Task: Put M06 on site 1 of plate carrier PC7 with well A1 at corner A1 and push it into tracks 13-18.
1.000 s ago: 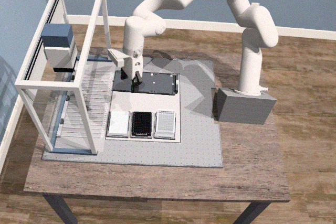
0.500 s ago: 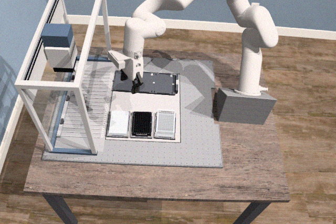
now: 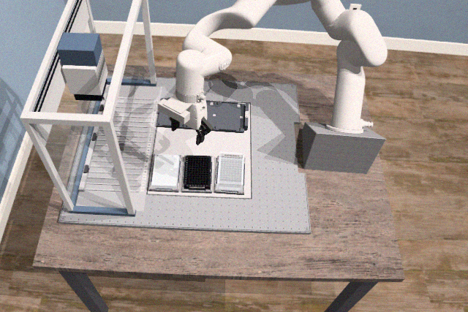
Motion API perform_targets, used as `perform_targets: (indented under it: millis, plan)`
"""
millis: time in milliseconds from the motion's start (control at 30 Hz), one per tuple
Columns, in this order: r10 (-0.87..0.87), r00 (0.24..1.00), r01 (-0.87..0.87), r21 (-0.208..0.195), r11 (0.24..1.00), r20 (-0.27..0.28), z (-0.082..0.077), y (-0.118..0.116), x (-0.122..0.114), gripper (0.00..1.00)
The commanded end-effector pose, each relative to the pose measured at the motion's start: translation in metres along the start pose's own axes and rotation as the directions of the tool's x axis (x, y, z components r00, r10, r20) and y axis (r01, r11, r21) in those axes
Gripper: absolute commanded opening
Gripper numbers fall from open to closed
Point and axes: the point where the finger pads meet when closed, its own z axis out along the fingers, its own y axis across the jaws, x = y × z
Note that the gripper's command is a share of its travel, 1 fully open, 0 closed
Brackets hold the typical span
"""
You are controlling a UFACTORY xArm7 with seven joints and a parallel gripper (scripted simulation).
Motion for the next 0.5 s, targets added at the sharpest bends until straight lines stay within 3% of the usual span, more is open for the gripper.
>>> perform_targets:
  millis: [0, 400, 467]
  plan:
    - [-0.114, 0.993, 0.114, -0.004, 0.994, 0.020, 0.013, -0.005, -0.001, 1.00]
    - [-0.459, 0.883, 0.459, 0.024, 0.888, 0.095, 0.058, -0.024, -0.010, 1.00]
    - [-0.459, 0.883, 0.459, 0.024, 0.888, 0.095, 0.058, -0.024, -0.010, 1.00]
